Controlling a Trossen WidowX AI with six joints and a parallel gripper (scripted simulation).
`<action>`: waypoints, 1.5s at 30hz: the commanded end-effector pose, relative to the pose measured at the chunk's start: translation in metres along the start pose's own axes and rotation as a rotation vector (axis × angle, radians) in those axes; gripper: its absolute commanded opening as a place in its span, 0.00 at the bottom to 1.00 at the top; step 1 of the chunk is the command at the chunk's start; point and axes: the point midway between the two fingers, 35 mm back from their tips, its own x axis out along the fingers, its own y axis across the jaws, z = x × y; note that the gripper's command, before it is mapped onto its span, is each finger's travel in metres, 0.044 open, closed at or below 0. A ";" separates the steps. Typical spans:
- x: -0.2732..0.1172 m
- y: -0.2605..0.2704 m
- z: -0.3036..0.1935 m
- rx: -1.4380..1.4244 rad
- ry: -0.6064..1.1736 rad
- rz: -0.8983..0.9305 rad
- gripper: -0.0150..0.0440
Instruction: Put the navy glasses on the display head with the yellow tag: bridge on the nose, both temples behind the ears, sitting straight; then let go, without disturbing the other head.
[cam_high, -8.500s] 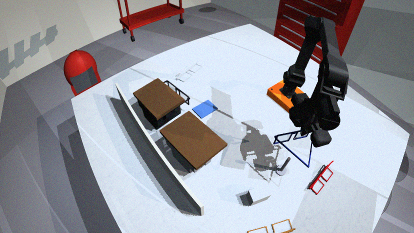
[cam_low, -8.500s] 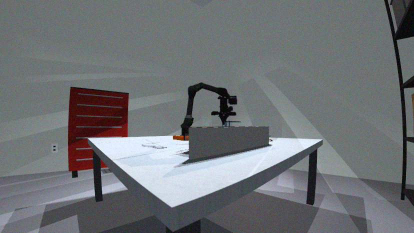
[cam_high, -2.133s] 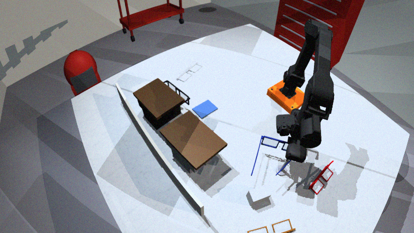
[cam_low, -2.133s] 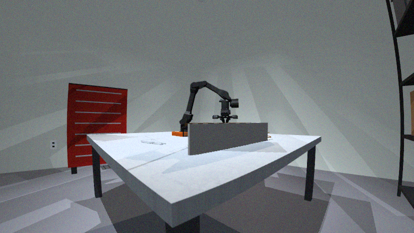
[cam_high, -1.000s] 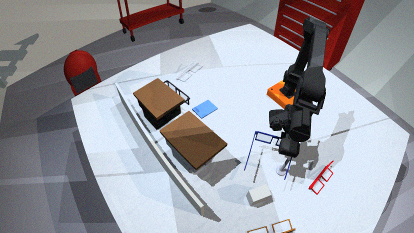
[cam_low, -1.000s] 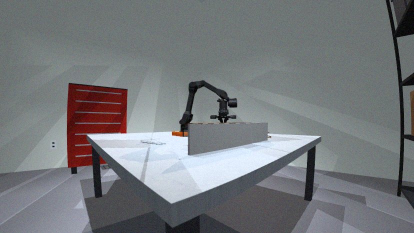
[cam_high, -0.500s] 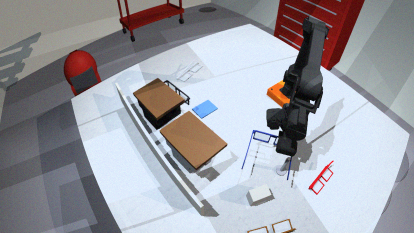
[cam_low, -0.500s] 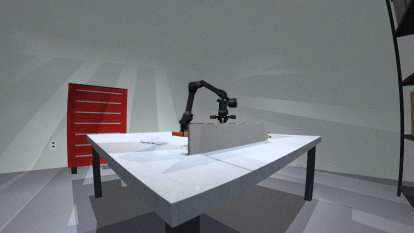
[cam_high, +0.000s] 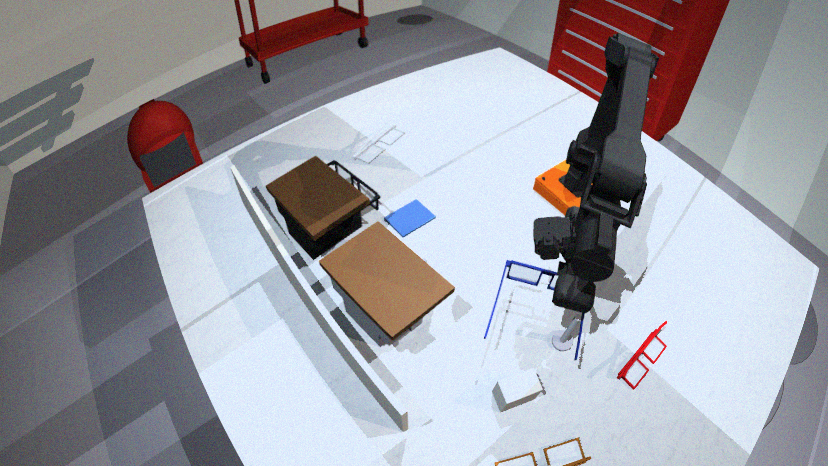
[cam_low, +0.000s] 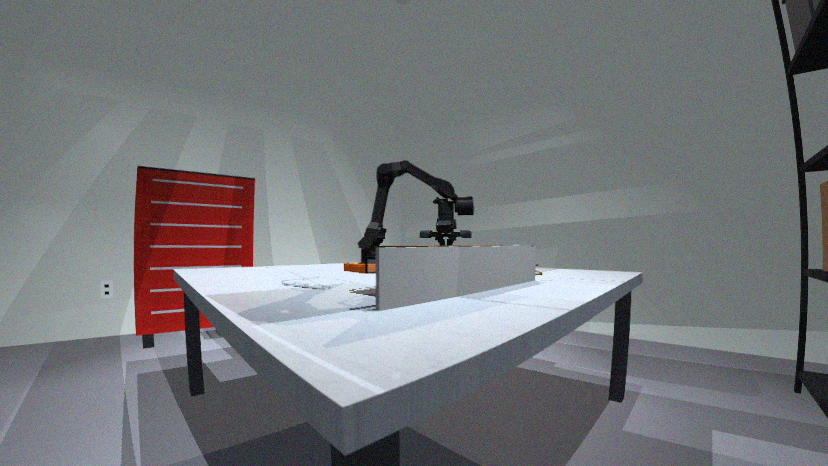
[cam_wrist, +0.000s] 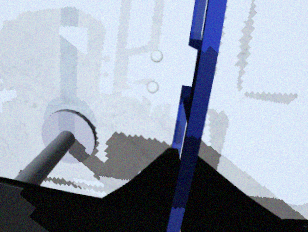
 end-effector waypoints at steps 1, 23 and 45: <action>0.000 0.000 -0.002 0.002 0.001 0.001 0.25; -0.059 0.000 -0.012 0.002 0.001 0.001 0.25; -0.061 -0.038 0.051 -0.329 -0.005 -0.003 0.25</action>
